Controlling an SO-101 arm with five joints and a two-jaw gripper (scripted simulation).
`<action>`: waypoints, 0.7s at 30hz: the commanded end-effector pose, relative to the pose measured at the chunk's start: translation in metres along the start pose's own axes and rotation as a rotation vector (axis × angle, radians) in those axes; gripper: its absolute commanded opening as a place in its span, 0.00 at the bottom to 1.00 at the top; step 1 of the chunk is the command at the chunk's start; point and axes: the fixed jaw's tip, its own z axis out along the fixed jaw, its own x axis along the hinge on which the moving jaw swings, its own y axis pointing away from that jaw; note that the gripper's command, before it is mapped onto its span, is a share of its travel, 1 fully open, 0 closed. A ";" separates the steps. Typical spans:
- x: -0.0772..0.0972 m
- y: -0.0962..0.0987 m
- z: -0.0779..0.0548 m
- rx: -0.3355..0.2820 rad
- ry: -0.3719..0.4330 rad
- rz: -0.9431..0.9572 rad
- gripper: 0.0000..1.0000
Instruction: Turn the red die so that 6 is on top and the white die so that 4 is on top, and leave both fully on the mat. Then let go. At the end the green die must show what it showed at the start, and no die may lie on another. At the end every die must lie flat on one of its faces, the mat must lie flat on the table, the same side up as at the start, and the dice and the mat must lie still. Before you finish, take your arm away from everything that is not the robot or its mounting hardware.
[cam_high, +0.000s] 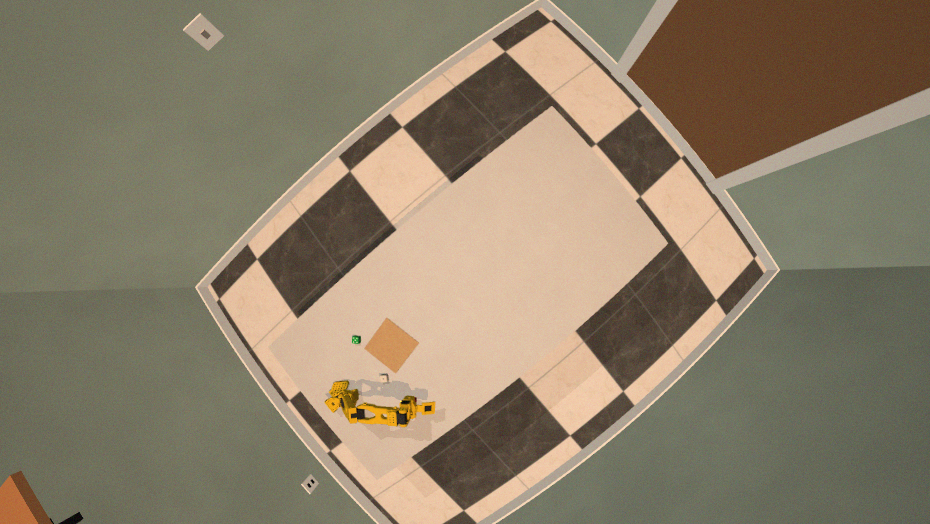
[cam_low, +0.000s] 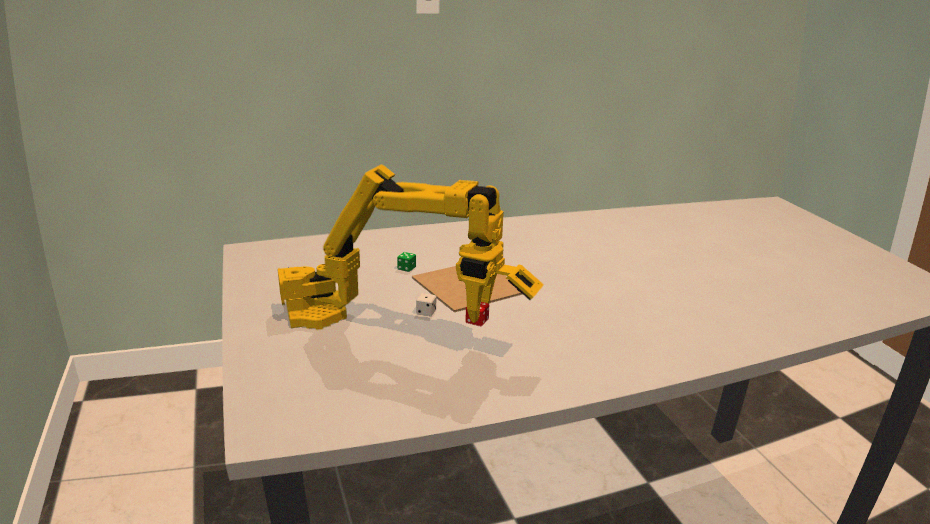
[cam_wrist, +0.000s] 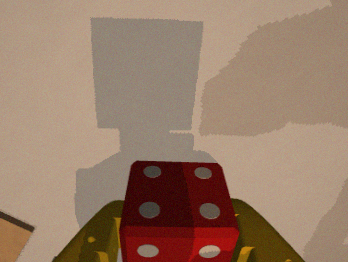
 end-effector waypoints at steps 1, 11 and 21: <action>-0.006 0.013 -0.016 -0.009 -0.081 -0.045 0.00; 0.004 0.065 -0.015 -0.020 -0.087 -0.252 0.00; 0.045 0.146 -0.013 -0.042 -0.094 -0.597 0.00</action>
